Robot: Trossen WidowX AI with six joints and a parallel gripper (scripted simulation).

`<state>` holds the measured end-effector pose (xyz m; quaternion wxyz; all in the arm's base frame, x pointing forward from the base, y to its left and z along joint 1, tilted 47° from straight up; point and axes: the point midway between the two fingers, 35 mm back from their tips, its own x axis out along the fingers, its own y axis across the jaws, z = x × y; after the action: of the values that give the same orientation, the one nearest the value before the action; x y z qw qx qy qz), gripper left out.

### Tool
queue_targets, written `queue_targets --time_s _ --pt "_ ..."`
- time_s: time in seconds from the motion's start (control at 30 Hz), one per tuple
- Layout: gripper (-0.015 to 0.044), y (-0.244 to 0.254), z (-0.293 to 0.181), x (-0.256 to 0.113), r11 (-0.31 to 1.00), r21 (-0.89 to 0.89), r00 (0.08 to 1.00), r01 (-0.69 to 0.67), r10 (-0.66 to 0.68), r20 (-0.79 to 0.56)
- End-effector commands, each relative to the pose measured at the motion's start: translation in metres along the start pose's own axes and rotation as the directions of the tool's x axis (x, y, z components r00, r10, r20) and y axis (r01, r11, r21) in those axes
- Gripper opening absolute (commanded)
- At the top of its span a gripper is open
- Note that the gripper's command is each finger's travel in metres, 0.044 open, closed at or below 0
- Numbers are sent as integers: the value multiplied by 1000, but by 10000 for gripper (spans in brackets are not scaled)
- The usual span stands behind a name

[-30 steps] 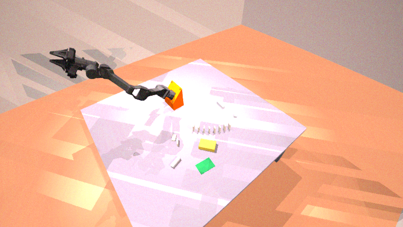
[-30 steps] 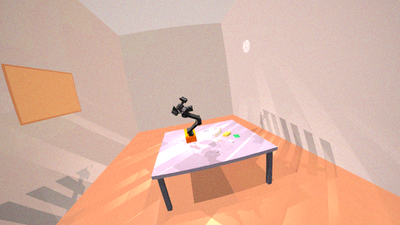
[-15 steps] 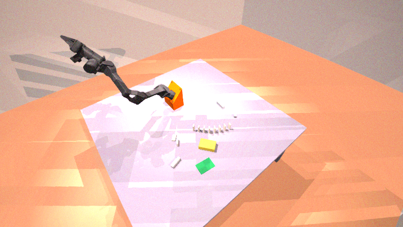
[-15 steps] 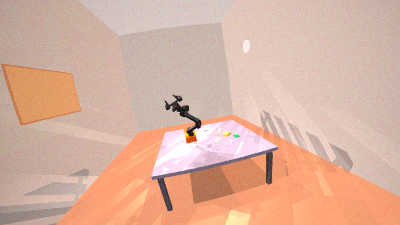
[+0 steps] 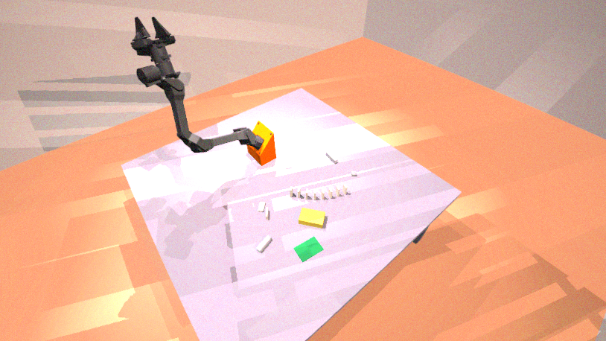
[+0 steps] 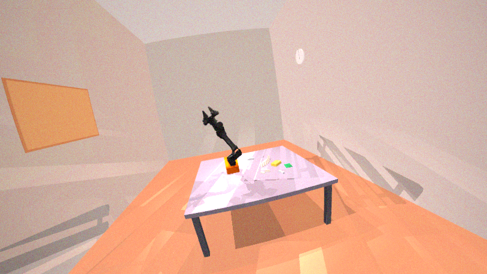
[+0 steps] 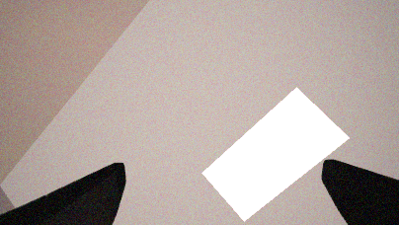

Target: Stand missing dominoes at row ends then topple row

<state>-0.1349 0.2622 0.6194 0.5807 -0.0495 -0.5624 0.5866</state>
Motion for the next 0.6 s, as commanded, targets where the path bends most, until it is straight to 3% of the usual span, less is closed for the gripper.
queue_targets --time_s 0.0,0.37,0.57 --pt "440 10 -47 2 990 -131 989 -42 23 -144" --pt "440 3 -177 -25 905 -371 868 -209 -3 -497" --pt "440 2 -251 -59 827 -408 713 -386 -13 -701"
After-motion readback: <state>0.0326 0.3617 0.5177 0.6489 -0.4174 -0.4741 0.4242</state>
